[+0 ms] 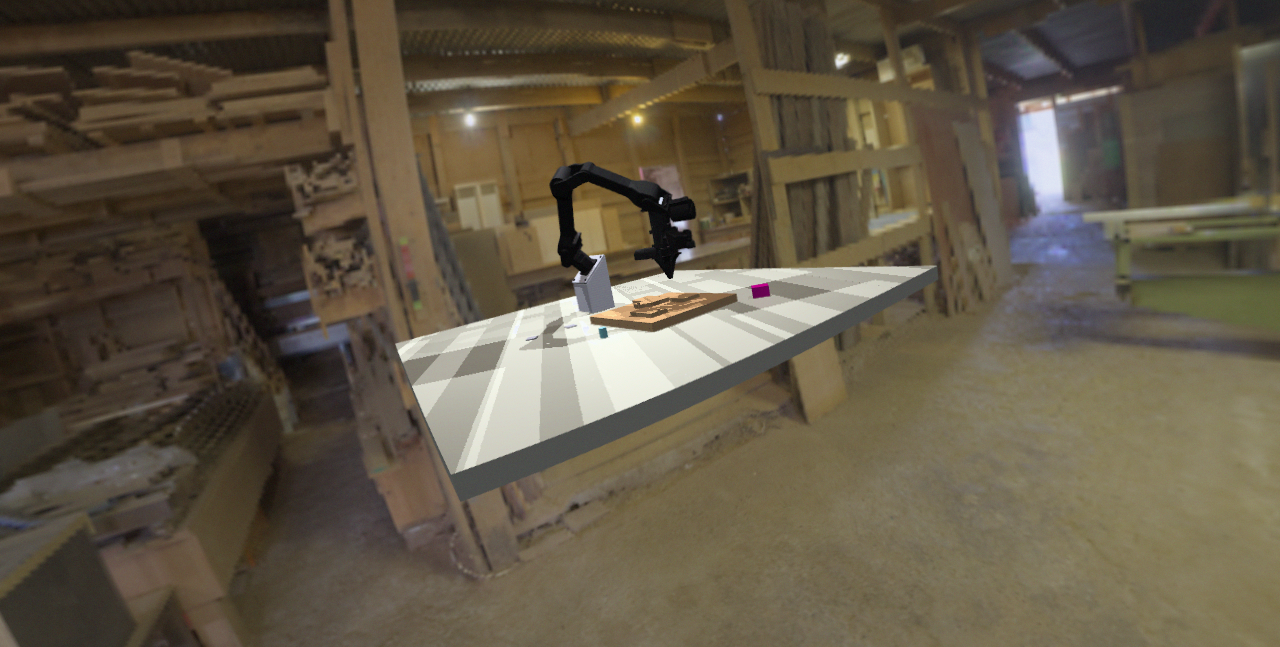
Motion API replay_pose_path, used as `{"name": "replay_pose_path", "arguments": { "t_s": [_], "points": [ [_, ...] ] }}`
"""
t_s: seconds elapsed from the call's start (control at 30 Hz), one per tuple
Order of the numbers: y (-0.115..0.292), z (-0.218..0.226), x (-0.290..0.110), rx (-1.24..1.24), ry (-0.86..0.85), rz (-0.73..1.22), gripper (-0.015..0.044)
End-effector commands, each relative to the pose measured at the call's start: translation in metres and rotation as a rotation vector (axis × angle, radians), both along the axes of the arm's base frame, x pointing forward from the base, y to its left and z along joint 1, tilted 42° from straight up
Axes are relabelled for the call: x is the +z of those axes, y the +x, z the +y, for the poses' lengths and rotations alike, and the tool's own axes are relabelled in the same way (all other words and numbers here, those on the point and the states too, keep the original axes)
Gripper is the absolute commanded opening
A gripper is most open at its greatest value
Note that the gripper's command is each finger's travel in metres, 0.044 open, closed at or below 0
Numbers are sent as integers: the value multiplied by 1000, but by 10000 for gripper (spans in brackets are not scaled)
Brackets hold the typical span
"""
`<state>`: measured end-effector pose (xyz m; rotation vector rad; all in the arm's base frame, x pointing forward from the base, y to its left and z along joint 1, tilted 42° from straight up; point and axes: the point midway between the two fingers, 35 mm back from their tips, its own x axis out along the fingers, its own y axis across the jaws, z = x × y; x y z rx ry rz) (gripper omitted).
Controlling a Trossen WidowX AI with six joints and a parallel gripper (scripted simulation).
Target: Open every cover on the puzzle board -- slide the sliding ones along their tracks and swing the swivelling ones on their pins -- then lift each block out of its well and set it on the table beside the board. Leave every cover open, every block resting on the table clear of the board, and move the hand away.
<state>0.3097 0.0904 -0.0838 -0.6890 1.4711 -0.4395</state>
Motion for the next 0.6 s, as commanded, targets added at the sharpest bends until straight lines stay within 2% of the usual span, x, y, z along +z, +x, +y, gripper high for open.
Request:
{"name": "replay_pose_path", "arguments": {
  "t_s": [0.0, 0.57],
  "points": [
    [0, 0, 0, -2, -5, -3, 0],
    [2, -8, -9, -1, -4, -3, 0]
  ]
}}
